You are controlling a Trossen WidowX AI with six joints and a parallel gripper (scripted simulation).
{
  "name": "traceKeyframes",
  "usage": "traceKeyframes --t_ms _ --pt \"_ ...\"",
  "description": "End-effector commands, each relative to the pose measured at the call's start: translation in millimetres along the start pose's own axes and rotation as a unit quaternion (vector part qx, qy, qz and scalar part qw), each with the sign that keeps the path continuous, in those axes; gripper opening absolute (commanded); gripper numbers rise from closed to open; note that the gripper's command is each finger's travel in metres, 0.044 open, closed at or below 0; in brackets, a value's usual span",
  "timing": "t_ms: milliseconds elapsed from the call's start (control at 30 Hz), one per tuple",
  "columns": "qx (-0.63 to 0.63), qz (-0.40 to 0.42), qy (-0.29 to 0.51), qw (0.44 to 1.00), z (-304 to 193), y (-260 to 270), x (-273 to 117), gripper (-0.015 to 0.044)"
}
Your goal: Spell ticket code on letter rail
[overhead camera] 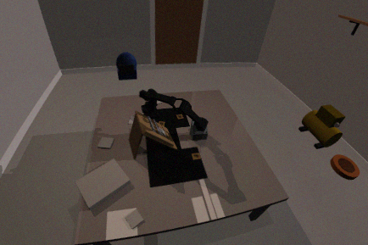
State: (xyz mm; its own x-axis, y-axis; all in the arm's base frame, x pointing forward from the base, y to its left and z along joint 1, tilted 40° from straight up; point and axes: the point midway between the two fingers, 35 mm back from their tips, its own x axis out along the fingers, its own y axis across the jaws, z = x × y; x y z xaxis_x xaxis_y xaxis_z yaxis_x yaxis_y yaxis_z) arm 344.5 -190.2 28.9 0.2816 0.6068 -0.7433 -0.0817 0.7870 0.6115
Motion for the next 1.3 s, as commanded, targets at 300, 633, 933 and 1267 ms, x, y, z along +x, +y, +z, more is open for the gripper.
traceKeyframes --t_ms 300,633,933,1267 --pt "0.000 0.001 -0.003 1.000 1.5 6.1 -1.1 0.0000" --pt "0.000 0.001 -0.003 1.000 1.6 9.4 -1.0 0.0000" --pt "0.000 0.001 -0.002 1.000 -4.7 5.7 -5.8 0.0000" --pt "0.001 0.000 -0.002 1.000 -11.4 5.7 -14.5 0.0000"
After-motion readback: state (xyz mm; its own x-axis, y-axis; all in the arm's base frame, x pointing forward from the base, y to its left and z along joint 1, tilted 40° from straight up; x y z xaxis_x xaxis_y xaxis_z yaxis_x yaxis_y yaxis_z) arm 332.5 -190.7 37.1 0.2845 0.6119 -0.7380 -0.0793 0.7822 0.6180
